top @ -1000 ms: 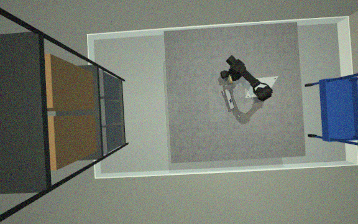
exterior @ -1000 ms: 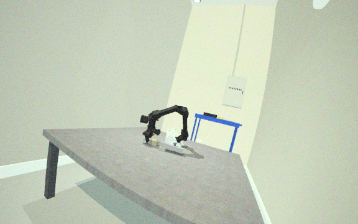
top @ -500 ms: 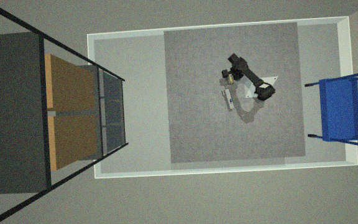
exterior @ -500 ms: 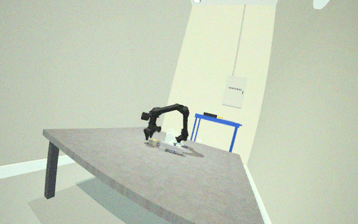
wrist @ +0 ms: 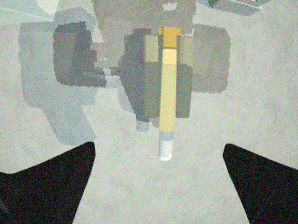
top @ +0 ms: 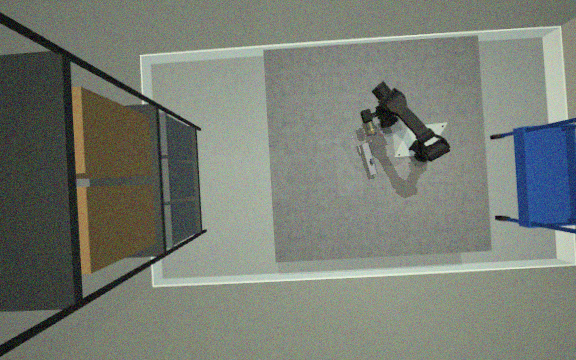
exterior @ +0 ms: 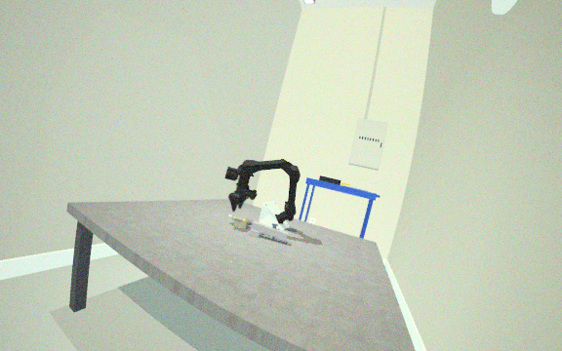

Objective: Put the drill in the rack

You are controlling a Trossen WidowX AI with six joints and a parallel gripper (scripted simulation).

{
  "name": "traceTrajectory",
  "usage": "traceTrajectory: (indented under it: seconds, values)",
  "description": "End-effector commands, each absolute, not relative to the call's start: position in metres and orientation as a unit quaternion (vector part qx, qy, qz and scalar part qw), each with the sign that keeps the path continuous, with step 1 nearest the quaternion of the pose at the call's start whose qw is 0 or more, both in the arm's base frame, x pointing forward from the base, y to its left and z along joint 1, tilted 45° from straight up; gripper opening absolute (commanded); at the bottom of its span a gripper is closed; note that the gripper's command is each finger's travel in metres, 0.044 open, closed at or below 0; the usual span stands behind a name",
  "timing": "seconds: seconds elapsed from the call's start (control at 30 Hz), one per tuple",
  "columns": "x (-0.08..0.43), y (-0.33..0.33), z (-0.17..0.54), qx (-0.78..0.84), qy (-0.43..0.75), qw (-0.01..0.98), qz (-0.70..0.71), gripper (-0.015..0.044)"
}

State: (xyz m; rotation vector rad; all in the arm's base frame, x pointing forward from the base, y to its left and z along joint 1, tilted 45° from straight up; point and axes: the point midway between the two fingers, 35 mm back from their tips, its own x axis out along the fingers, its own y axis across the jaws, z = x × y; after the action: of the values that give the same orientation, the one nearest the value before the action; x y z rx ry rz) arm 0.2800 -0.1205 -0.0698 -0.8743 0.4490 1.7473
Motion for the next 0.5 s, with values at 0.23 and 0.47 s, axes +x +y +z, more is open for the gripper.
traceTrajectory:
  seconds: [0.23,0.47]
  values:
    - [0.341,-0.032,0.019,-0.384,0.314,0.566,0.658,0.044]
    - [0.352,0.047,0.09,-0.366,0.348,0.629,0.591,0.044]
